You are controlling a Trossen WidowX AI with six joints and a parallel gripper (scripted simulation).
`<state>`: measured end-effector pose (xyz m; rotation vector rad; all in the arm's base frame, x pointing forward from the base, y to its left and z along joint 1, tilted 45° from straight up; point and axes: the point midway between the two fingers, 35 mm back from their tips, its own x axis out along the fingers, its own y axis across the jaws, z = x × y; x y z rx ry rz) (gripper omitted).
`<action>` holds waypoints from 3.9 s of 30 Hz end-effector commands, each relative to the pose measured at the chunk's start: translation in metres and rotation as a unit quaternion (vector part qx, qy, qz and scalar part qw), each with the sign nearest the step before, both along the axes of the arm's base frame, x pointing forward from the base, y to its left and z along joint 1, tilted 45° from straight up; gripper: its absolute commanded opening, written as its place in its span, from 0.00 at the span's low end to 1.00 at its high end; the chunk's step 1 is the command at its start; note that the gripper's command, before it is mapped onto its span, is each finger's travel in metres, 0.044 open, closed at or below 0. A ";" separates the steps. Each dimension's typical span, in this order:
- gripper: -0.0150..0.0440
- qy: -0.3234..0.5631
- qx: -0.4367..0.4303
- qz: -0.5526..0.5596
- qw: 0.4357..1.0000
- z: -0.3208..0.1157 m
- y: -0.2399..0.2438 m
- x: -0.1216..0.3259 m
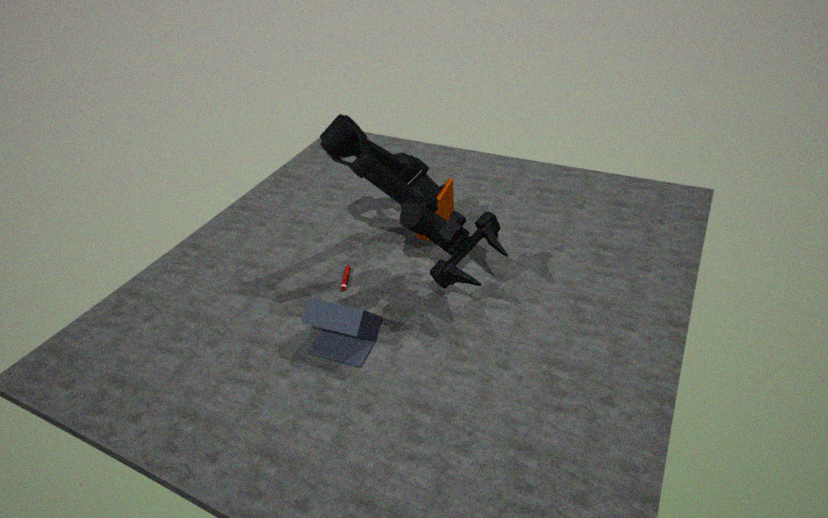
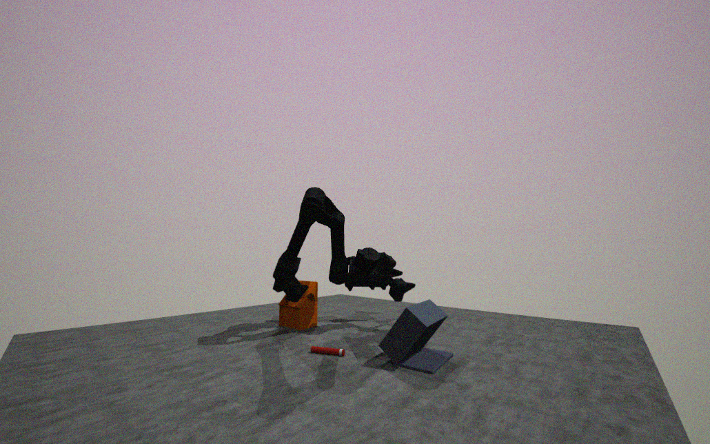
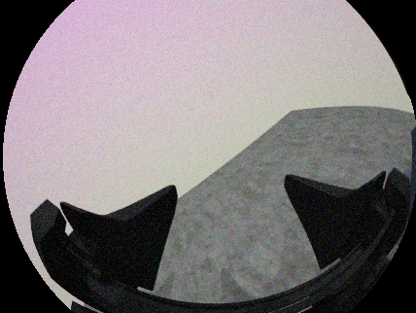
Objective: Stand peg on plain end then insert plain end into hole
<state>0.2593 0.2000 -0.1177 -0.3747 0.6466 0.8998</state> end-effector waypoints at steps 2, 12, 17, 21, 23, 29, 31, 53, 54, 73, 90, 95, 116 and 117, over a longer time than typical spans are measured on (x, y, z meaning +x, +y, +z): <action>1.00 0.002 -0.005 -0.006 1.000 -0.001 -0.002 0.003; 1.00 0.046 -0.108 -0.122 0.986 -0.003 -0.039 0.048; 1.00 0.068 -0.160 -0.175 0.969 0.006 -0.062 0.066; 1.00 0.085 -0.205 -0.210 0.952 0.016 -0.081 0.075; 1.00 0.094 -0.232 -0.222 0.943 0.022 -0.091 0.077; 1.00 0.120 -0.310 -0.255 0.908 0.045 -0.124 0.081; 1.00 0.127 -0.333 -0.267 0.896 0.055 -0.136 0.081; 1.00 0.181 -0.547 -0.372 0.728 0.216 -0.263 0.042; 1.00 0.181 -0.553 -0.373 0.723 0.221 -0.266 0.040; 1.00 0.182 -0.554 -0.373 0.722 0.209 -0.280 0.042; 1.00 0.181 -0.554 -0.373 0.722 0.190 -0.299 0.044; 1.00 0.181 -0.554 -0.373 0.722 0.184 -0.305 0.044; 0.73 0.180 -0.556 -0.374 0.720 0.170 -0.321 0.043; 0.69 0.180 -0.556 -0.374 0.720 0.170 -0.321 0.043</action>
